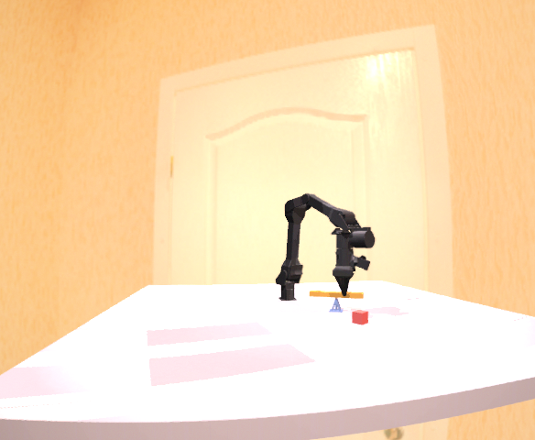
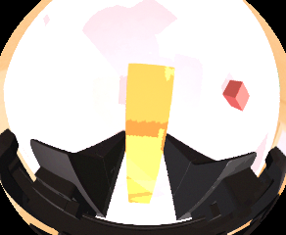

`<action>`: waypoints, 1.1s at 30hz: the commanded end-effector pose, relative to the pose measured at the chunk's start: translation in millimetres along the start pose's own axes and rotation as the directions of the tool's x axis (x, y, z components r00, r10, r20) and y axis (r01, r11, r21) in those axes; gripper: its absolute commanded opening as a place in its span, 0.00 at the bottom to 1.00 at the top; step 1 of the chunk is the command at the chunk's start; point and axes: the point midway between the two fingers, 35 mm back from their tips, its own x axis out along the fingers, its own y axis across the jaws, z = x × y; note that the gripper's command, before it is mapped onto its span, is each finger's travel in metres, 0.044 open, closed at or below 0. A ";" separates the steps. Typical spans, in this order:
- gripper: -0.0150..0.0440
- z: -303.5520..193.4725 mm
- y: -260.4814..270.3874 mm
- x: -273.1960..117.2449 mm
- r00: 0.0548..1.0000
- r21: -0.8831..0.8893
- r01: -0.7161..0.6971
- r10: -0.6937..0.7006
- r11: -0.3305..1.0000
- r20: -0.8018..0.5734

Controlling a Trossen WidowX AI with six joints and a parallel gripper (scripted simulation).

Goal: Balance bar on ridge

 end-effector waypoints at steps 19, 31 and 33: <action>0.52 0.0 0.0 0.0 1.000 0.000 0.000 0.000 1.000 0.000; 0.54 0.0 0.0 0.0 1.000 0.000 0.000 0.000 1.000 0.000; 0.54 0.0 0.0 0.0 1.000 0.000 0.000 0.000 1.000 0.000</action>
